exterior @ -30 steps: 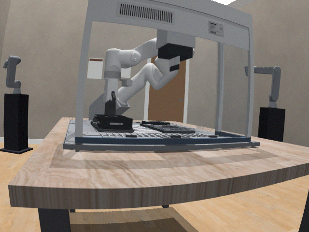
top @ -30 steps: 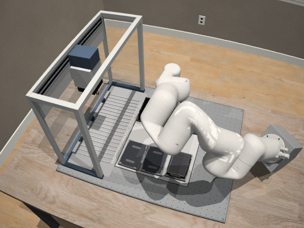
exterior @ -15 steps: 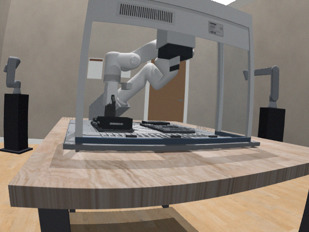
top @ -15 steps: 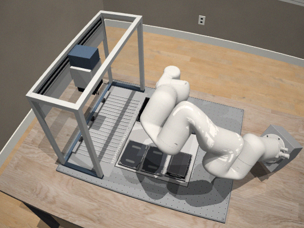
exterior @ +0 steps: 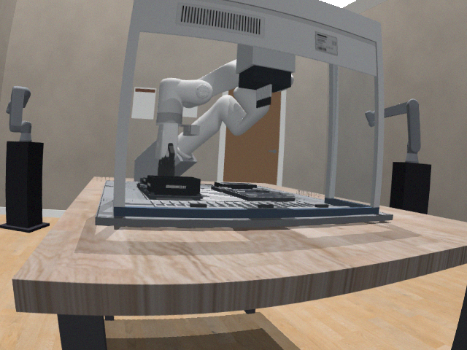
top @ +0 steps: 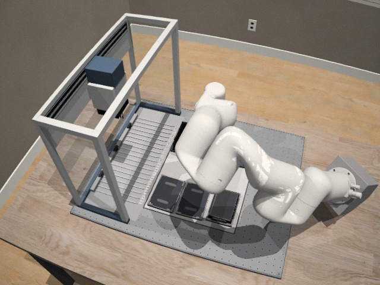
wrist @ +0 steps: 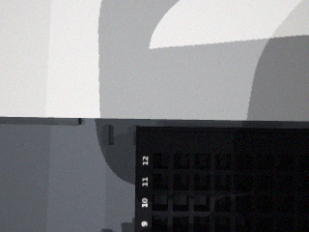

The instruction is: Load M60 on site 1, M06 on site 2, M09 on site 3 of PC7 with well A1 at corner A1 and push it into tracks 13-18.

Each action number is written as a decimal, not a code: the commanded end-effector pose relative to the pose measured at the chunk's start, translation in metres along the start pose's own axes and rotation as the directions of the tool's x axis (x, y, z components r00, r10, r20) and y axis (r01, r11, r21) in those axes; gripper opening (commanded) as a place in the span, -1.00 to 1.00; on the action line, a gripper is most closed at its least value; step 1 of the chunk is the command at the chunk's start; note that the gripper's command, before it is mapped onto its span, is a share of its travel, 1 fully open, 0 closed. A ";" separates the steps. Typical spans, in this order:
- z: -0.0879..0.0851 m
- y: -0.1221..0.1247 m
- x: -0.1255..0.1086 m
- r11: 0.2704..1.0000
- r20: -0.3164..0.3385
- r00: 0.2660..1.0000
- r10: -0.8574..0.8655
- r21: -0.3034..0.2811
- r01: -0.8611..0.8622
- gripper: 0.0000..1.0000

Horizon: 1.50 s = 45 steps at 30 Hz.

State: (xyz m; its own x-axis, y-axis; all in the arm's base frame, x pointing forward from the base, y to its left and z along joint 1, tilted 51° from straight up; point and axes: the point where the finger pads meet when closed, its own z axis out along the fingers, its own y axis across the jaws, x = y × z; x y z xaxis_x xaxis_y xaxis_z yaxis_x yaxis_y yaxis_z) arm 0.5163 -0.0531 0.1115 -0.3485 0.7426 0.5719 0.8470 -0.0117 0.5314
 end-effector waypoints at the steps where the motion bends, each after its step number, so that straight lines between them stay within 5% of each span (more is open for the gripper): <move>1: 0.001 0.001 0.000 1.000 0.002 1.000 -0.001 -0.002 0.001 -1.00; 42: 0.012 0.001 -0.001 1.000 0.002 1.000 -0.001 -0.002 0.001 -1.00; 43: 0.013 0.001 -0.001 1.000 0.002 1.000 -0.001 -0.002 0.001 1.00; 45: 0.013 0.001 -0.001 1.000 0.002 1.000 -0.001 -0.002 0.001 1.00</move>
State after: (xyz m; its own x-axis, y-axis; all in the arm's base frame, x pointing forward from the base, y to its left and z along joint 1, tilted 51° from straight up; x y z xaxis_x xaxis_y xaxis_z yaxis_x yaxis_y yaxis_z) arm 0.5218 -0.0440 0.1030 -0.3485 0.7426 0.5719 0.8471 -0.0117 0.5314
